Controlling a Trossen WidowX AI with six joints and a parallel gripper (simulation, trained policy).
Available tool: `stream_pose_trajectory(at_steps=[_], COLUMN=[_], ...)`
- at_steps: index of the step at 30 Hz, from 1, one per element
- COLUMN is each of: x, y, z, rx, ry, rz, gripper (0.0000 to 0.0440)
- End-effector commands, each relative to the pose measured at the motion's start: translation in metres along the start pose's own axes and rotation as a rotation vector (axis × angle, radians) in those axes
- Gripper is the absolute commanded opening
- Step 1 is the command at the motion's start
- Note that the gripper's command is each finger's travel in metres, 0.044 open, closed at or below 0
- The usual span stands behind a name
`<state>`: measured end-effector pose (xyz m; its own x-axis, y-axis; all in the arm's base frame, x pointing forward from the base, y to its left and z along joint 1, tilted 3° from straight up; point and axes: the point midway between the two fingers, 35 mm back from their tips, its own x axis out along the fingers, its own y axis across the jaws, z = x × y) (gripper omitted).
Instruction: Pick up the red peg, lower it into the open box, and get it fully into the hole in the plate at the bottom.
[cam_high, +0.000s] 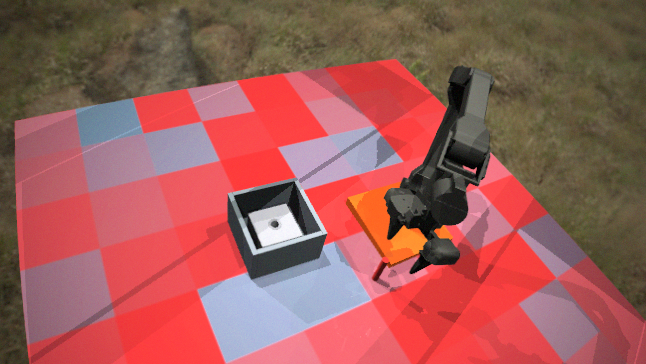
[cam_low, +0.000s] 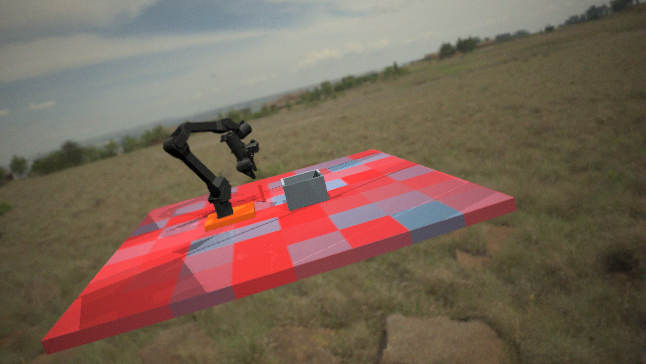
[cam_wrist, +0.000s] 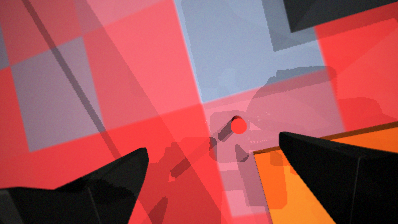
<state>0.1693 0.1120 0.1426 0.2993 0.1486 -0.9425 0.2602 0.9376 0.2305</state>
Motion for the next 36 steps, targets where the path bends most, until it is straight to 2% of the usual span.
stream_pose_trajectory(at_steps=[1, 8, 17, 19, 35, 36], x=[0.016, 0.049, 0.086, 0.091, 0.102, 0.100], y=[-0.010, -0.021, -0.029, -0.030, -0.034, -0.034], z=[-0.001, -0.004, -0.008, -0.009, -0.012, -0.009], rx=[0.102, 0.295, 0.465, 0.495, 0.629, 0.625], ry=[0.018, 0.022, 0.002, -0.001, 0.081, 0.068], rz=[-0.061, -0.128, -0.136, -0.135, -0.148, -0.146], gripper=[0.0440, 0.0440, 0.0440, 0.0427, 0.0015, 0.0011])
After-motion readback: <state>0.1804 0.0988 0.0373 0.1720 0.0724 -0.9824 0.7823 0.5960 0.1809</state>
